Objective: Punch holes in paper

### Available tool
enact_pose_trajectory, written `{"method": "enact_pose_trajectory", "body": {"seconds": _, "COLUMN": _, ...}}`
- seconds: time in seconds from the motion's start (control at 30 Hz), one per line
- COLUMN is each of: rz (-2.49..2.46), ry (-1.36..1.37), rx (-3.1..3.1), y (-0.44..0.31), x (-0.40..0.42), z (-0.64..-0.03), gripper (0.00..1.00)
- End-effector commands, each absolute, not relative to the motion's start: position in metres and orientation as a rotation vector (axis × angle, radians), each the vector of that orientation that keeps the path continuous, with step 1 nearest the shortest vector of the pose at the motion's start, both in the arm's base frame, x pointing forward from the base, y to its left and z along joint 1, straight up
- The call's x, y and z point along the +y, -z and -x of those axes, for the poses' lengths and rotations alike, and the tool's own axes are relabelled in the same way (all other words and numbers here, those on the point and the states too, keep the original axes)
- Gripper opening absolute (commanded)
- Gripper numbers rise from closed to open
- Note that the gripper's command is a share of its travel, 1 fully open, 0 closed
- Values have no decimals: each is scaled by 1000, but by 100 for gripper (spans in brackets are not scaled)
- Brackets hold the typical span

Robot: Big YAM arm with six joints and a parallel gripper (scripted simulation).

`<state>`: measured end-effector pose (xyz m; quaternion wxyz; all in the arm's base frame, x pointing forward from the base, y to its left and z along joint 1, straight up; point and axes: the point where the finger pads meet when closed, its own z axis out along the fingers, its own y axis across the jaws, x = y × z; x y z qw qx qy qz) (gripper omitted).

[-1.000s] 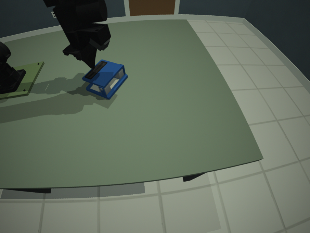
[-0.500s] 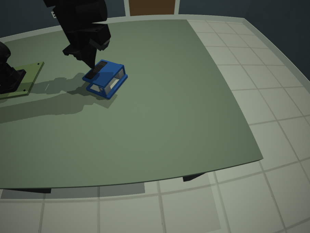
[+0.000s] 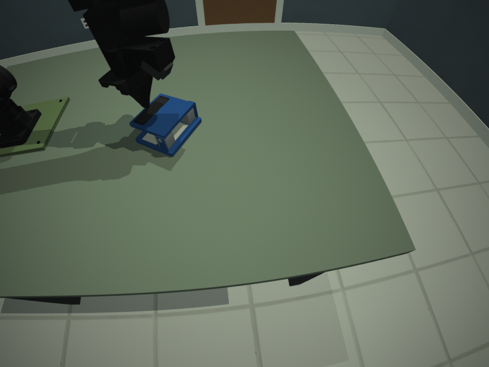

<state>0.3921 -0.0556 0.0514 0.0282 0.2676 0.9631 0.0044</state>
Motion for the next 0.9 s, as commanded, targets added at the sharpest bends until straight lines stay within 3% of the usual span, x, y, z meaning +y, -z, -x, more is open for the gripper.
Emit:
{"method": "enact_pose_trajectory", "body": {"seconds": 0.0, "rz": -848, "ry": 11, "rx": 3032, "y": -14, "x": -61, "z": -381, "gripper": 0}}
{"method": "enact_pose_trajectory", "body": {"seconds": 0.87, "rz": -857, "ry": 14, "rx": 3048, "y": -48, "x": -59, "z": -380, "gripper": 0}}
